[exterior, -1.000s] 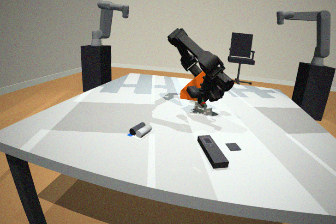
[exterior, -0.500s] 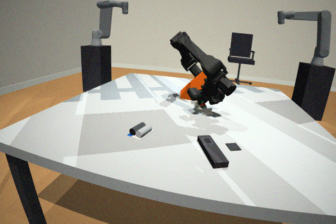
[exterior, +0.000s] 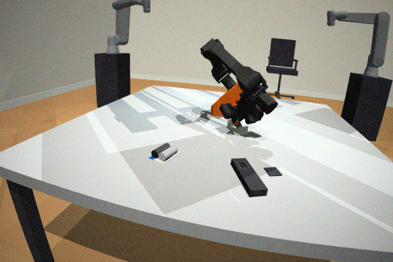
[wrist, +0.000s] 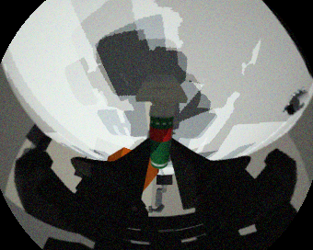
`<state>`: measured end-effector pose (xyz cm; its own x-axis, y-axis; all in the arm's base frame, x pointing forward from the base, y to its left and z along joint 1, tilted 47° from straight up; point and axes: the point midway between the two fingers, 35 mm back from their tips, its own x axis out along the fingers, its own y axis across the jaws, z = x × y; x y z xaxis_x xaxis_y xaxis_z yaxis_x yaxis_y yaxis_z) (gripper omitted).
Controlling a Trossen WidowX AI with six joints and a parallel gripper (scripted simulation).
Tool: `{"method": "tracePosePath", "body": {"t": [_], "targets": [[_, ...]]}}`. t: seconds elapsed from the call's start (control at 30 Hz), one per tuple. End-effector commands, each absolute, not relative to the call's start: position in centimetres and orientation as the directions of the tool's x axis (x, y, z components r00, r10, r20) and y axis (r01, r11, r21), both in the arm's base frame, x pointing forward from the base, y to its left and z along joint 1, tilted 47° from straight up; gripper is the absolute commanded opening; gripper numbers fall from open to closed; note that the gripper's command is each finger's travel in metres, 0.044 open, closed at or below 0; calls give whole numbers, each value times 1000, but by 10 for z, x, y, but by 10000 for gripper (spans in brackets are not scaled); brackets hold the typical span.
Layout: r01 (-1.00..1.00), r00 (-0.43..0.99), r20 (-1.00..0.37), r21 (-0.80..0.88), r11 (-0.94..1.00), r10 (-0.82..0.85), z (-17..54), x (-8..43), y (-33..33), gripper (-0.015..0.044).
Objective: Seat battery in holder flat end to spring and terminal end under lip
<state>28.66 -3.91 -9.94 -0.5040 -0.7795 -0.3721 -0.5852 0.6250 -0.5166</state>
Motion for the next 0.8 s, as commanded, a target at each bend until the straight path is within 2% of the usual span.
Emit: {"method": "tracePosePath", "body": {"t": [0.0, 0.77], "targets": [[-584, -507, -369, -517, 626, -779, -103, 288, -39, 85], [-584, -509, -367, -518, 625, -779, -110, 297, -35, 85]]}}
